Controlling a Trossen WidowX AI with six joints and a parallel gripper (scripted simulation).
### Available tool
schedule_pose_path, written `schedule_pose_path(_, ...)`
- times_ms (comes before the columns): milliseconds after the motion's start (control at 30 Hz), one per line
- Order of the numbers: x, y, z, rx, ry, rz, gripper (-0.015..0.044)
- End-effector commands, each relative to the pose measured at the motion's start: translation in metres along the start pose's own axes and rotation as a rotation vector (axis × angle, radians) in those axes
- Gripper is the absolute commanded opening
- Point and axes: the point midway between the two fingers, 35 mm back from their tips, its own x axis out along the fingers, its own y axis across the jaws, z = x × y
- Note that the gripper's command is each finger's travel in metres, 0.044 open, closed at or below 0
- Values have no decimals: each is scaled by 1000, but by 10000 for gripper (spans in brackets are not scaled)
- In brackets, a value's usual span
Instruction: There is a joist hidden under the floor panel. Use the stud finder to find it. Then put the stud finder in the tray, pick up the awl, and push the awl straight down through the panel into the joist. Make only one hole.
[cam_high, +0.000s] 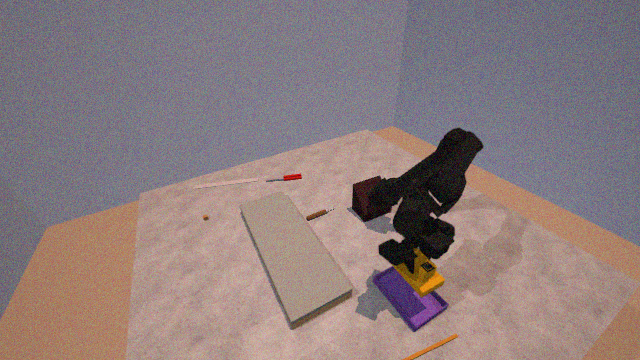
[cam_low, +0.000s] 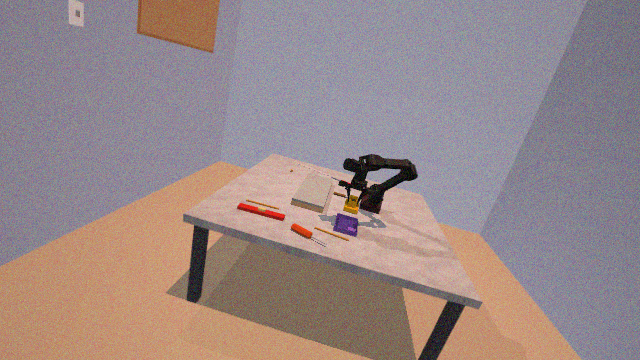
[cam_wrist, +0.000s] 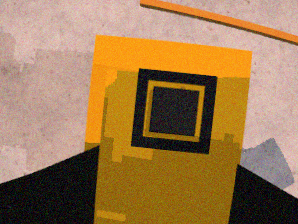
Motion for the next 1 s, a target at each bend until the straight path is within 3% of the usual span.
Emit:
schedule_pose_path(0,1,4,1,-20,-8,3,0)
schedule_pose_path(967,37,-1,-12,-31,14,13,0)
